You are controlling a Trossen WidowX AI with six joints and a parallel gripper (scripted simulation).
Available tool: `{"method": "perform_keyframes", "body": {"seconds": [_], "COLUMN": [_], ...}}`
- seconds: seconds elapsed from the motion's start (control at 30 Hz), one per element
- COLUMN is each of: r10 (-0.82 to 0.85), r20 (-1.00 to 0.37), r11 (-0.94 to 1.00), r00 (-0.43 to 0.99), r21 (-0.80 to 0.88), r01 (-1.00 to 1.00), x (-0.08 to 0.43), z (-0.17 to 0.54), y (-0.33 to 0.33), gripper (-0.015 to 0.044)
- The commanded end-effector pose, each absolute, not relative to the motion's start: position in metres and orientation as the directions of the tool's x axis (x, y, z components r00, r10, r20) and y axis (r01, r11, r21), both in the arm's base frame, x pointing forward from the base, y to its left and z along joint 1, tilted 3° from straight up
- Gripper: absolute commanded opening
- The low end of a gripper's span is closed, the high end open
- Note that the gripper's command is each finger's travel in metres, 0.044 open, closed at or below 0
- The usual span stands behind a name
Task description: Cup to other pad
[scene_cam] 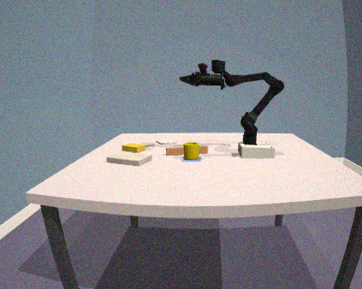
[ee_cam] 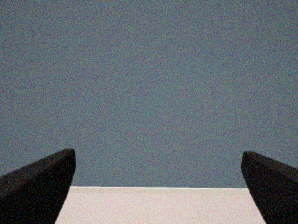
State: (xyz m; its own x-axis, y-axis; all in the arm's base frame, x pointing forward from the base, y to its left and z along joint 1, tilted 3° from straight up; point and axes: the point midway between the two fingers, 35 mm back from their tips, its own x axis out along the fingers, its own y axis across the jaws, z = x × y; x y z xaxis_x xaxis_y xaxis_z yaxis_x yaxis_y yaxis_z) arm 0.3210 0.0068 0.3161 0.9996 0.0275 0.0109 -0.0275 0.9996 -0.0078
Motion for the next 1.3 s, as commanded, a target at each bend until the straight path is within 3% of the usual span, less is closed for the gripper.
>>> {"method": "perform_keyframes", "body": {"seconds": [0.0,0.13,0.27,0.4,0.5,0.63,1.27], "r10": [0.032,0.102,0.140,0.123,0.068,-0.033,-0.039], "r20": [-0.004,-0.296,-0.589,-0.834,-0.956,-0.999,-0.999], "r11": [0.999,0.977,0.910,0.793,0.667,0.483,0.473], "r00": [0.999,0.950,0.796,0.538,0.286,-0.001,-0.015], "r21": [0.003,0.212,0.393,0.409,0.257,-0.017,-0.032], "r01": [-0.032,-0.038,0.130,0.452,0.700,0.875,0.881], "x": [0.323,0.344,0.345,0.327,0.301,0.267,0.271], "z": [0.313,0.253,0.190,0.134,0.099,0.075,0.061], "y": [0.008,0.036,0.062,0.082,0.092,0.098,0.093], "gripper": [0.0374,0.0269,0.0167,0.0167,0.0167,0.0167,0.0167]}}
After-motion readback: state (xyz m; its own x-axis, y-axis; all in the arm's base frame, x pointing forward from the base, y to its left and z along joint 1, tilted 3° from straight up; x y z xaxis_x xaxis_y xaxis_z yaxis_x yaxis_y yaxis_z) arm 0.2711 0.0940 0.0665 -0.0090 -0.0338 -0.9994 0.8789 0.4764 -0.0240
